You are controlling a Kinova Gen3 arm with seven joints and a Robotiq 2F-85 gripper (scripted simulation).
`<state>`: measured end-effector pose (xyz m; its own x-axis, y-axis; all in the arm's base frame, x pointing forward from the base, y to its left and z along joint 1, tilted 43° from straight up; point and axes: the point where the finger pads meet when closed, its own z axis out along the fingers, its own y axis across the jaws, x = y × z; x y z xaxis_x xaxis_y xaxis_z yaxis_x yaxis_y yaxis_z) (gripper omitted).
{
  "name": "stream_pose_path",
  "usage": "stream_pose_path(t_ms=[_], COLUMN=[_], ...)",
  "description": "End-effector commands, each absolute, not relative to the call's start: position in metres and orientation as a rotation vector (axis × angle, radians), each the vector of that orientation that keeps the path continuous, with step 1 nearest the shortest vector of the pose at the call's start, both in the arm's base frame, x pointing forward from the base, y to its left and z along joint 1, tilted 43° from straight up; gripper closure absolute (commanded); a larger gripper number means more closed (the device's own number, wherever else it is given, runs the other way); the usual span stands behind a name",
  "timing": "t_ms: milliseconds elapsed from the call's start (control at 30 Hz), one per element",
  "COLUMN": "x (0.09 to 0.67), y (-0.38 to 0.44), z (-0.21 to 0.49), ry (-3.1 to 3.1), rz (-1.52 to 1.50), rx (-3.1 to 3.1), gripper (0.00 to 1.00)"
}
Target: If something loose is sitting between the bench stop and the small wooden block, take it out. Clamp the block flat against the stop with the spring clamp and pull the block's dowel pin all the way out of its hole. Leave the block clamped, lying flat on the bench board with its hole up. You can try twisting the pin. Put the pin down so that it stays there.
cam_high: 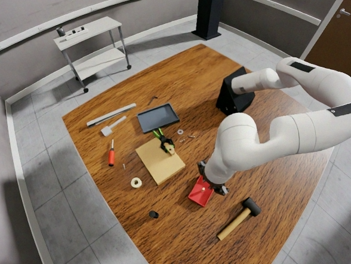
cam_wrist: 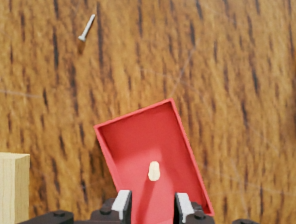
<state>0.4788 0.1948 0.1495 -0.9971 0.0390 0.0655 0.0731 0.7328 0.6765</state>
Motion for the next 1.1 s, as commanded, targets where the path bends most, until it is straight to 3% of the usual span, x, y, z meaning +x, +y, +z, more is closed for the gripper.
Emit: stream_pose_path(t_ms=[0, 1067], x=[0.4795, 0.4796], y=[0.1895, 0.1850], z=[0.1553, 0.1601], ry=[-2.882, -2.882], rz=[-1.129, -1.129], rx=[-0.094, -0.094], gripper=[0.66, 0.66])
